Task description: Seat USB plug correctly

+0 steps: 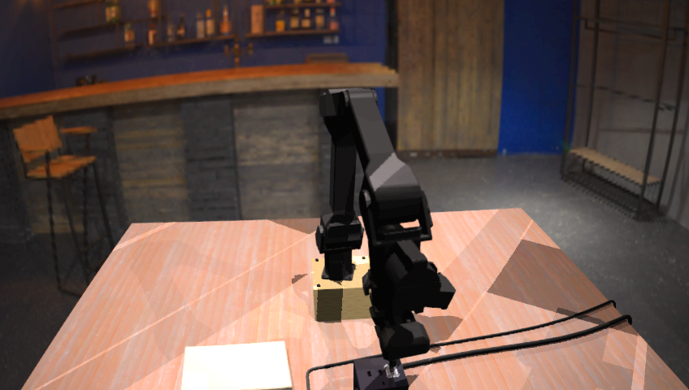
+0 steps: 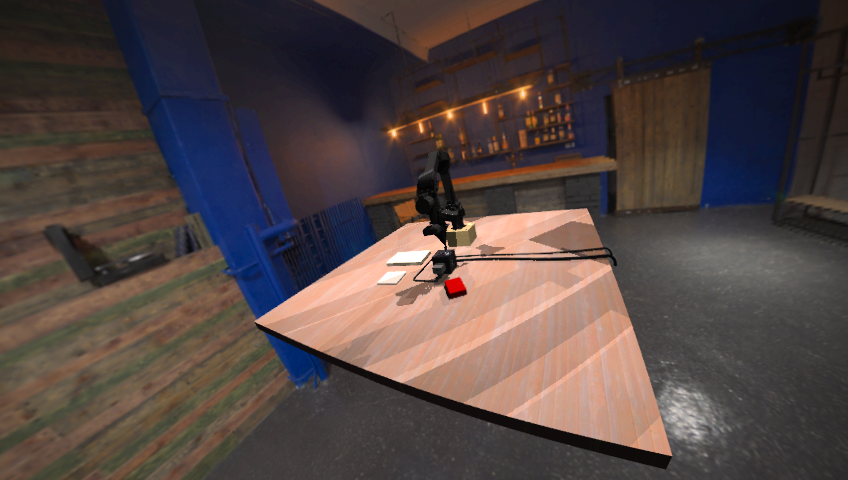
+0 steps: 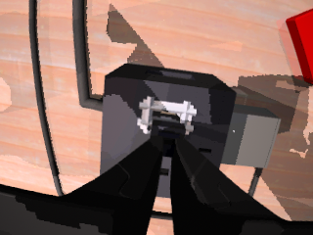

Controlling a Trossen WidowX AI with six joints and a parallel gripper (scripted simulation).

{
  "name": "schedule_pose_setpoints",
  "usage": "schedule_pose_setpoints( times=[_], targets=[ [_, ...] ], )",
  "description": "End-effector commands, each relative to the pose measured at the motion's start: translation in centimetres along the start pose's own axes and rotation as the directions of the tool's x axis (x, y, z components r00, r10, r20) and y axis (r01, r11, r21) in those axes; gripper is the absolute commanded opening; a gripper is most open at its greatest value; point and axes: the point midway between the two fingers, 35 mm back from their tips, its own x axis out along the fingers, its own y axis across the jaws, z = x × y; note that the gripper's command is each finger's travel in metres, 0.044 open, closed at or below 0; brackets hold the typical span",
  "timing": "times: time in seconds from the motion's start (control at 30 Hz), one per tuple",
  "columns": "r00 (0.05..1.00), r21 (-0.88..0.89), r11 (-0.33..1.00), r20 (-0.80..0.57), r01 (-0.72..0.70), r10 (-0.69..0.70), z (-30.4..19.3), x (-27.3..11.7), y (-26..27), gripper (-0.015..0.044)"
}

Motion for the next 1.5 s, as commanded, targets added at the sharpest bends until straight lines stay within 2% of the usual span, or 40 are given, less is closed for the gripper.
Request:
schedule_pose_setpoints(
  times=[0.0, 1.47],
  targets=[
    [1.0, -0.003, 1.0, 0.006, -0.001, 0.001, 0.07, 0.09, 0.01, 0.0],
    [1.0, -0.003, 1.0, 0.006, -0.001, 0.001, 0.03, 0.62, 0.01, 0.0]
  ],
)
